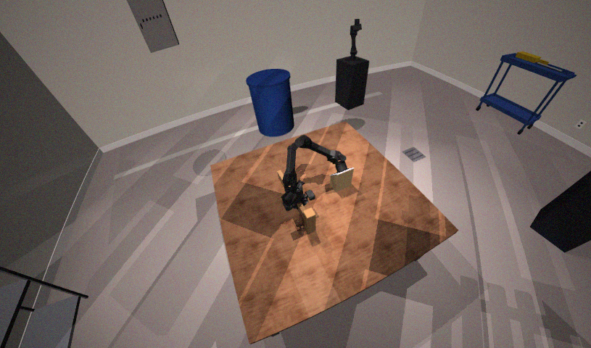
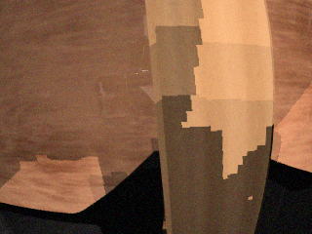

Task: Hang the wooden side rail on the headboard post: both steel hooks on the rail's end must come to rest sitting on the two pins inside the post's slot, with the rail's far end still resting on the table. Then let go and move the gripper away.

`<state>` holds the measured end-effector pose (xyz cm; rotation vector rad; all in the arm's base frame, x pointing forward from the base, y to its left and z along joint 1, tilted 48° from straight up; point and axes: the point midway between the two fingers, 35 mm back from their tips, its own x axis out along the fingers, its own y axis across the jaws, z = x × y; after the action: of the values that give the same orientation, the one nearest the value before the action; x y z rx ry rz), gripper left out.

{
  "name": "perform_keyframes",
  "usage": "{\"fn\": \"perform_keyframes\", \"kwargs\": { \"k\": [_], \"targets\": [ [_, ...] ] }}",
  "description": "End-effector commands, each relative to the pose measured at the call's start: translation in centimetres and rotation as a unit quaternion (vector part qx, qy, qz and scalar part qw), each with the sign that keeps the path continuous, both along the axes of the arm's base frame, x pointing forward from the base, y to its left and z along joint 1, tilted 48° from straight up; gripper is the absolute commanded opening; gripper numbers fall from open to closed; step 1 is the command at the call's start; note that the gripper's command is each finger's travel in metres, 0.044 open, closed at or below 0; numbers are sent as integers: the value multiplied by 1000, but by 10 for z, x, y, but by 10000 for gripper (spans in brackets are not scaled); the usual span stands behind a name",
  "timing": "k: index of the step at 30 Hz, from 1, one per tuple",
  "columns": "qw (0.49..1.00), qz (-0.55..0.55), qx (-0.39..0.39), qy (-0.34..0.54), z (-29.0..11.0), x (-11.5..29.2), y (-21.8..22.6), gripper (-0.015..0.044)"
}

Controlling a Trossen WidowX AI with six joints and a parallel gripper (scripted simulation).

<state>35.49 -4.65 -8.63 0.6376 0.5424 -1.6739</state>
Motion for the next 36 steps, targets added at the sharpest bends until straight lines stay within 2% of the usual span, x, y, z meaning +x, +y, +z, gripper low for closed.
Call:
{"fn": "perform_keyframes", "kwargs": {
  "k": [1, 36],
  "targets": [
    [1000, 4, 1, -5, 0, 2, 5, 0],
    [1000, 4, 1, -5, -3, 1, 6, 0]
  ]
}}
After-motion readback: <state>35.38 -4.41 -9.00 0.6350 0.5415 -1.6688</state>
